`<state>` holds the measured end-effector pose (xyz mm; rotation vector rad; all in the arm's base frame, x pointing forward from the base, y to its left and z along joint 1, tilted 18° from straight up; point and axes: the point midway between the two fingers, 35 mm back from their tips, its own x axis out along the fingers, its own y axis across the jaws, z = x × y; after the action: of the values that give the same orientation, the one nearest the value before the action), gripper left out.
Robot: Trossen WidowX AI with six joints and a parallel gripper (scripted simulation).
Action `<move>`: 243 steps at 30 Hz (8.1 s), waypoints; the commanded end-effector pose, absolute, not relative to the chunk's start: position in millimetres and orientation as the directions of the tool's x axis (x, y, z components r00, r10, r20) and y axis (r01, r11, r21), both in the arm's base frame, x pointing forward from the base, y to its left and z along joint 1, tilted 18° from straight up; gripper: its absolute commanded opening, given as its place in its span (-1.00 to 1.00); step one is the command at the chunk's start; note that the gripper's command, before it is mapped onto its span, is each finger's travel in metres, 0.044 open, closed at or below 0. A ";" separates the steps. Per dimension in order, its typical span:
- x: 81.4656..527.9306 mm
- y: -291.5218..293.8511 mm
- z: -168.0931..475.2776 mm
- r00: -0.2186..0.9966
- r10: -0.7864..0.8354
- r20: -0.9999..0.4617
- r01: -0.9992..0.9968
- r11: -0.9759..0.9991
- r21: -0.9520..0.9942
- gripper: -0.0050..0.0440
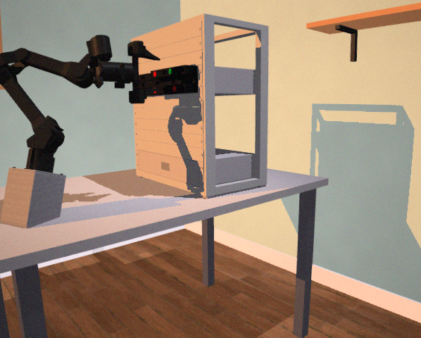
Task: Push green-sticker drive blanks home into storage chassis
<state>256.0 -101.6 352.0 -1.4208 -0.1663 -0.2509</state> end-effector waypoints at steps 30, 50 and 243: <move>255.0 -100.6 356.0 0.960 -0.069 0.272 0.279 0.126 -0.952 -0.80; 255.0 -100.6 356.0 0.960 -0.069 0.272 0.279 0.126 -0.952 -0.80; 316.5 -127.4 393.4 0.960 -0.069 0.272 0.279 0.126 -0.952 -0.80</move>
<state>319.2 -129.2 377.2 -1.4021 -0.1477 -0.2270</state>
